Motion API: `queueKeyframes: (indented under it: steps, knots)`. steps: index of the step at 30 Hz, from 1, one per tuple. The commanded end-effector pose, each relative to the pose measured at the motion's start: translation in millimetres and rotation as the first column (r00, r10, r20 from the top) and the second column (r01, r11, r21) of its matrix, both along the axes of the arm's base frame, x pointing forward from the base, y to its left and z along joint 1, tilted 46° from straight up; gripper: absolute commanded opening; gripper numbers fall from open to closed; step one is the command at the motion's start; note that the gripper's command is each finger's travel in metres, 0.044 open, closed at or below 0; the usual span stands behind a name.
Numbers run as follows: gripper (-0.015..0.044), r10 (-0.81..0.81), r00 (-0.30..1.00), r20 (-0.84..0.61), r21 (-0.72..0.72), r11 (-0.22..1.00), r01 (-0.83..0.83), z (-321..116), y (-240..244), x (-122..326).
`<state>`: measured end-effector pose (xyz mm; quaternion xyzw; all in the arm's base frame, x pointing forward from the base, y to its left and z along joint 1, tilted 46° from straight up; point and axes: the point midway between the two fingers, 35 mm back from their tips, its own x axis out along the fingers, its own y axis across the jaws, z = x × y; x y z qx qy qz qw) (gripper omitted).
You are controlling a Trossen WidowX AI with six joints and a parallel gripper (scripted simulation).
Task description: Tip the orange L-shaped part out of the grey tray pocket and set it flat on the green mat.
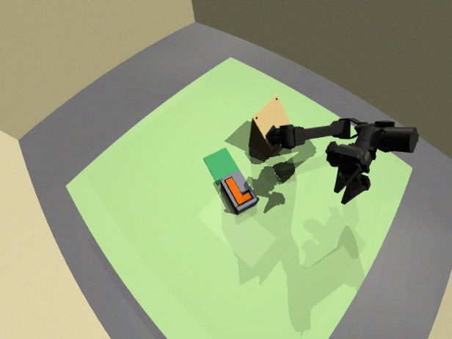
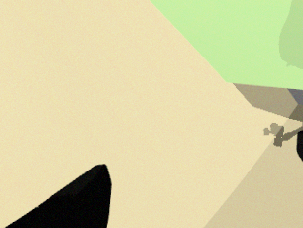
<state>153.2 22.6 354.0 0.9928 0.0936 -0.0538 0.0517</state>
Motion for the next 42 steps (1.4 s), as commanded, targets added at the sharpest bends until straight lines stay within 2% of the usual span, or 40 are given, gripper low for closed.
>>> queueKeyframes:
  steps: [1, 8, 13, 16, 19, 24, 31, 37, 42]
  knots:
    - [0.0374, -0.002, 1.0, -0.006, -0.006, 1.0, 0.002, -1.2, -1.7, 1.7]
    - [0.019, 0.023, 0.997, -0.077, -0.108, 0.994, -0.031, -12.0, -14.6, 21.7]
    - [0.018, 0.06, 0.987, -0.147, -0.289, 0.952, -0.101, -28.2, -30.4, 46.1]
    - [0.018, 0.128, 0.967, -0.221, -0.41, 0.887, -0.212, -44.4, -36.9, 61.5]
    - [0.018, 0.162, 0.933, -0.322, -0.456, 0.837, -0.303, -69.5, -47.5, 81.6]
    - [0.018, 0.286, 0.861, -0.42, -0.58, 0.645, -0.498, -96.3, -52.2, 99.6]
    - [0.018, 0.547, 0.627, -0.555, -0.655, 0.177, -0.734, -149.4, -52.7, 122.2]
    - [0.018, 0.731, 0.358, -0.581, -0.688, -0.205, -0.696, -193.4, -48.3, 132.8]
    - [0.018, 0.801, 0.212, -0.56, -0.718, -0.341, -0.607, -215.5, -44.7, 135.7]
